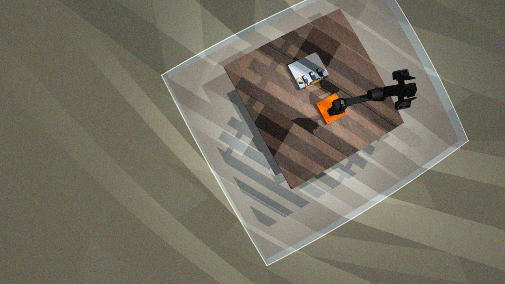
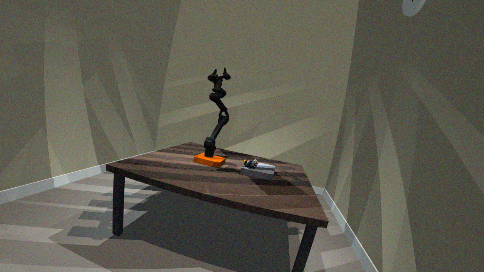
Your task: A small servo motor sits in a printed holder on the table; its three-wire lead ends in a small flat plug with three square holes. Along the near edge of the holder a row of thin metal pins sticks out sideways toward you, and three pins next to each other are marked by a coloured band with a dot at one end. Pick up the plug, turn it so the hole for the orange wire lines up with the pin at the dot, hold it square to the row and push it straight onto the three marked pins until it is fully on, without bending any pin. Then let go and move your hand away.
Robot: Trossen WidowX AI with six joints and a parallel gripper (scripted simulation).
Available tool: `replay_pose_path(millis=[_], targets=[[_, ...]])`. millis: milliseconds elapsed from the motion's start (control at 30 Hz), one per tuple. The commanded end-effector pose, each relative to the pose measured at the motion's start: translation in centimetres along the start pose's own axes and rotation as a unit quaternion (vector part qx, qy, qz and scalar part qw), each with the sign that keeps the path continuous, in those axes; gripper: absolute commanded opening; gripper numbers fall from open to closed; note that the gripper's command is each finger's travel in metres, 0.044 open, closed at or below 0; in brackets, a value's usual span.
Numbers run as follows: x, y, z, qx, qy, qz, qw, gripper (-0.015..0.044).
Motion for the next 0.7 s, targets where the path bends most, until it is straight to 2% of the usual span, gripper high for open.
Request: replay_pose_path(millis=[0,333,667], targets=[[0.0,0.0,0.0,0.0,-0.001,-0.001,1.0,0.0374],[-0.9,0.6,-0.1,-0.01,-0.081,-0.034,0.996,0.0115],[-2.6,2.0,-0.6,-0.036,-0.232,-0.096,0.967,0.0115]])
Point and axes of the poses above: the point midway between the two fingers, 35 mm back from their tips, its own y axis back along the fingers, its own z axis across the jaws, x = y × z, the point moved 10 cm from there along y, back along the fingers, and after that the axes turned 9 degrees about -y, right-handed, at the moved point
